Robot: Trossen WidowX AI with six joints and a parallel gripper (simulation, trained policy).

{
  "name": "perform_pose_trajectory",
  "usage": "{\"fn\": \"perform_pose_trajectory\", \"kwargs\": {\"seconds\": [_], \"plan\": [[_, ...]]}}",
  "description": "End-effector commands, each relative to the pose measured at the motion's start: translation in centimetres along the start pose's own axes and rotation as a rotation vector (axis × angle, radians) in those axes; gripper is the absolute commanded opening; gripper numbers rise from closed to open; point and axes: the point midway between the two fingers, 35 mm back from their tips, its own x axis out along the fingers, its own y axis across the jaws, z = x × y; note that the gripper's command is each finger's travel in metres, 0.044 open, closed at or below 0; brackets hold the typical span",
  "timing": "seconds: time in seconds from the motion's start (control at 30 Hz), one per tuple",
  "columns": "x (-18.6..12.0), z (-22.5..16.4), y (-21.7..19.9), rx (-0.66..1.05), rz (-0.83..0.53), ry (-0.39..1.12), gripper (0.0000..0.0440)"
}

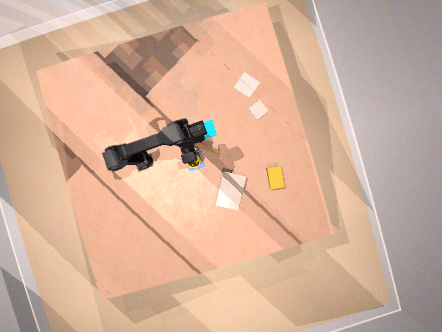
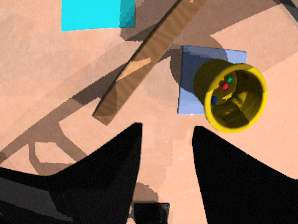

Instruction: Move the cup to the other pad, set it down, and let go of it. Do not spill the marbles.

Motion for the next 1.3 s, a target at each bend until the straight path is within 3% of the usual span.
{"fn": "perform_pose_trajectory", "kwargs": {"seconds": [0.0,0.7,1.27], "plan": [[0.9,-0.2,-0.6,-0.001,-0.011,0.034,0.0135],[5.5,-0.9,-3.3,-0.027,-0.027,0.115,0.0179],[10.1,-1.5,-4.5,-0.128,-0.013,0.151,0.0188]]}}
